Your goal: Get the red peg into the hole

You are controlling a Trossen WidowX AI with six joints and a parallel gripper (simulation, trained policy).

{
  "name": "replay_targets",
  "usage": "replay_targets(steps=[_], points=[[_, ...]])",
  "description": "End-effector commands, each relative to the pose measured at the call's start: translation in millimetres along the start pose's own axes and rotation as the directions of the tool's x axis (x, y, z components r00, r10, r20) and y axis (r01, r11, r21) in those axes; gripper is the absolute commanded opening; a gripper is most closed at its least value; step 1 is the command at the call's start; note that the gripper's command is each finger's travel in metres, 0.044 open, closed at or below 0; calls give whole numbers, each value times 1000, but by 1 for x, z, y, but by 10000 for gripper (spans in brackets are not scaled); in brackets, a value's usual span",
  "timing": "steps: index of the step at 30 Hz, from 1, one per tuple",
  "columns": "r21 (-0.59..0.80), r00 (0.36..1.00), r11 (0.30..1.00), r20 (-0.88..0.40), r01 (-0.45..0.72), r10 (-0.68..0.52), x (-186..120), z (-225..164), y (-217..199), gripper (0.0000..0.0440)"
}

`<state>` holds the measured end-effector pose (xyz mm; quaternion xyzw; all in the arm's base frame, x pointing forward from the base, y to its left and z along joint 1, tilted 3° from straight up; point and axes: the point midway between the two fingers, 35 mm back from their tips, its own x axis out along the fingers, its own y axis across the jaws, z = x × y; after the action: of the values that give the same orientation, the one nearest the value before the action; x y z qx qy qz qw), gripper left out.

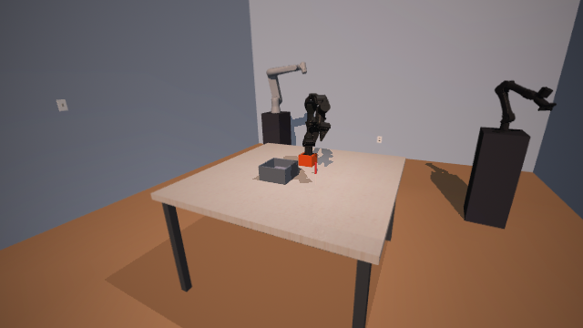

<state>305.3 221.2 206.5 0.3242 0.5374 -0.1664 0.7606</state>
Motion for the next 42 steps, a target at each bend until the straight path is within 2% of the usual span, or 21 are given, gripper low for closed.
replay_targets(steps=[1,13,22,31,42], points=[[-71,992,992,-61,106,-110,2,-14,-41,440],[-155,919,926,-147,343,-366,17,-49,-125,440],[-167,853,867,-166,470,-495,36,-66,-168,440],[-161,817,833,-172,529,-551,63,-76,-194,440],[-142,821,836,-164,529,-547,104,-84,-211,440]])
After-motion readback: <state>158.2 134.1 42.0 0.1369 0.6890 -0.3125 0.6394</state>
